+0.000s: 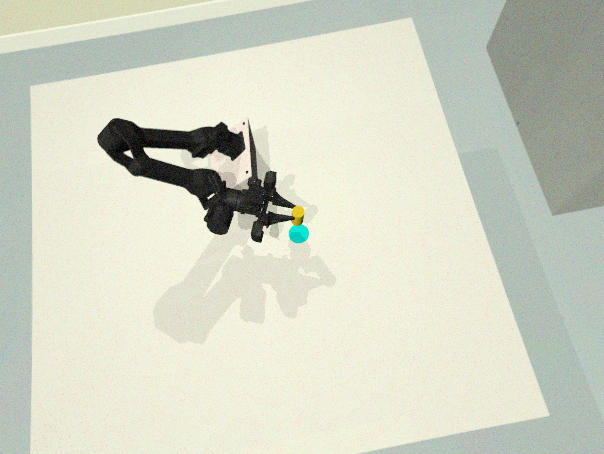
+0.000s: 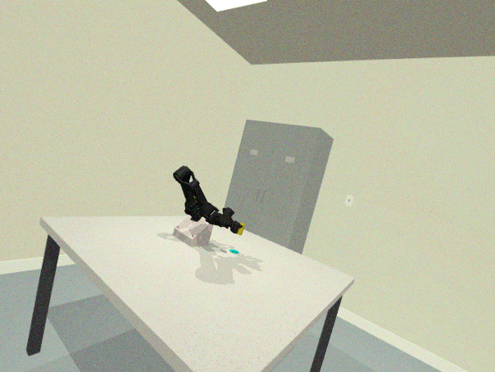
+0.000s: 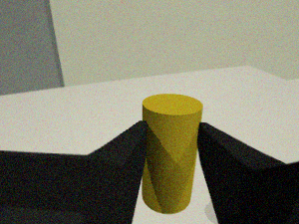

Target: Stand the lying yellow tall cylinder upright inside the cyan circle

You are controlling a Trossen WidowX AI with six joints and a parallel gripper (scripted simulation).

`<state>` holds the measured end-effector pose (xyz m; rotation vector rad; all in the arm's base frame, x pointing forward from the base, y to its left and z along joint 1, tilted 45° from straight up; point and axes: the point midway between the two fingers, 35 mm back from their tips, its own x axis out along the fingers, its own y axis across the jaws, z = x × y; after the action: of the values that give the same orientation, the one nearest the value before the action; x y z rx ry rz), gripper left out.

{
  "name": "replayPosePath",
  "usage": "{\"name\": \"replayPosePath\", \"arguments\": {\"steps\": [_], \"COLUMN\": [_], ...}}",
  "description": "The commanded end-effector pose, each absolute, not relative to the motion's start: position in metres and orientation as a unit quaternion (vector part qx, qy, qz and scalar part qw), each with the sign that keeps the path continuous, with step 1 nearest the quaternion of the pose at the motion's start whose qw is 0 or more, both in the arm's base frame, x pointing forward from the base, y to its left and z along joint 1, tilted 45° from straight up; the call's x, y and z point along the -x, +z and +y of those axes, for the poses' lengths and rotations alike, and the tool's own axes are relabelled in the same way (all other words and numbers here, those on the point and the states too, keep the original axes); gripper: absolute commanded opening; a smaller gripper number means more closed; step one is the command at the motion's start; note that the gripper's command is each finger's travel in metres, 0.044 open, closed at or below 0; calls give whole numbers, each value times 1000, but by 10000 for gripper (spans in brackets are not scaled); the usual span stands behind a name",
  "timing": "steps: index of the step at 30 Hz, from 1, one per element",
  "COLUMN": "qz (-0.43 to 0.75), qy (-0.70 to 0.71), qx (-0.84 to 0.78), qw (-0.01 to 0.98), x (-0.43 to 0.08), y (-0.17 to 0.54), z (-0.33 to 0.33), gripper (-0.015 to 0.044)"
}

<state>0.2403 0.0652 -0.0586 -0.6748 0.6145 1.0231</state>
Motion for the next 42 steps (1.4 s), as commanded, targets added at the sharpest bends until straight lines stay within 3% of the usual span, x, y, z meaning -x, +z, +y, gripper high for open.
{"name": "replayPosePath", "arguments": {"steps": [1, 42], "qz": [278, 281], "qy": [475, 475], "qx": [312, 311], "qw": [775, 773], "x": [-238, -227], "y": [-57, -121], "z": [66, 4], "gripper": [105, 105]}}
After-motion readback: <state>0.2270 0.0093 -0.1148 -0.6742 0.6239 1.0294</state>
